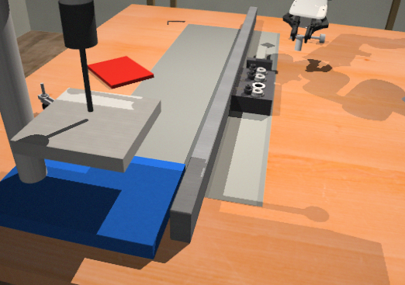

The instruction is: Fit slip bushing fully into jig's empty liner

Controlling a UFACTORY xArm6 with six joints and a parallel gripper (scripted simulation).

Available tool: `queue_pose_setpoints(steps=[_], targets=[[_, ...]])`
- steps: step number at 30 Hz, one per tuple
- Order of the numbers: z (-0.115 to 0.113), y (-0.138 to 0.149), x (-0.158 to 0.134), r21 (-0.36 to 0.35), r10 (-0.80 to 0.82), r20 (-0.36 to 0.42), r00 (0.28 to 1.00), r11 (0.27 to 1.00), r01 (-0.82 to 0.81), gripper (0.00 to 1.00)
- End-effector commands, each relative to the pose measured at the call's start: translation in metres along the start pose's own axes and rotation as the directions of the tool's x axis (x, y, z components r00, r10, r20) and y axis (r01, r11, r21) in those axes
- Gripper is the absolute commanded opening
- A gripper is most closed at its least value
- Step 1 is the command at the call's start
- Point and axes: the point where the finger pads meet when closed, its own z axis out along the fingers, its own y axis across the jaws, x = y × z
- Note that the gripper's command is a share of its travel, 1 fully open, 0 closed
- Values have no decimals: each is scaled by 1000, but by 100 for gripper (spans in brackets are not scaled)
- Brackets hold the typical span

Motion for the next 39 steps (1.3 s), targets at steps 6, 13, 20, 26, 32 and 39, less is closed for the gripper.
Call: queue_pose_setpoints(steps=[6, 13, 20, 26, 32, 39], targets=[[7, 3, 5, -2, -2, 13, 1000, 1000, 2, 26], [23, 6, 15, -2, -2, 13, 1000, 1000, 2, 26], [25, 7, 16, -2, -3, 21, 1000, 1000, 3, 26], [43, 11, 27, -3, -3, 27, 1000, 1000, 3, 26], [47, 12, 30, -3, -3, 28, 1000, 1000, 3, 26], [57, 15, 36, -3, -4, 40, 999, 1000, 4, 26]])
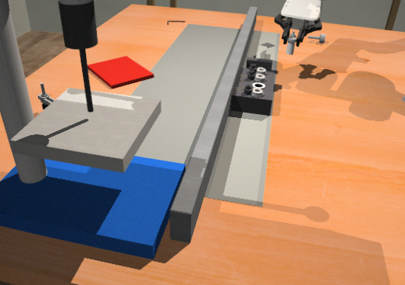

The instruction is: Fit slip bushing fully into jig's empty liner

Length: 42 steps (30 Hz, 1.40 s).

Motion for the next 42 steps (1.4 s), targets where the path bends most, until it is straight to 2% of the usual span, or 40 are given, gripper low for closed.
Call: queue_pose_setpoints(steps=[1, 5, 14, 20, 31, 36, 42], targets=[[11, 4, 8, -1, -2, 7, 1000, 1000, 2, 26], [21, 6, 14, -1, -2, 7, 1000, 1000, 2, 26], [25, 7, 17, -2, -2, 18, 1000, 1000, 2, 26], [43, 11, 29, -2, -3, 20, 1000, 1000, 3, 26], [50, 13, 34, -2, -3, 33, 999, 1000, 3, 26], [66, 17, 45, -2, -3, 33, 999, 1000, 3, 26], [69, 18, 46, -2, -4, 36, 999, 1000, 4, 26]])
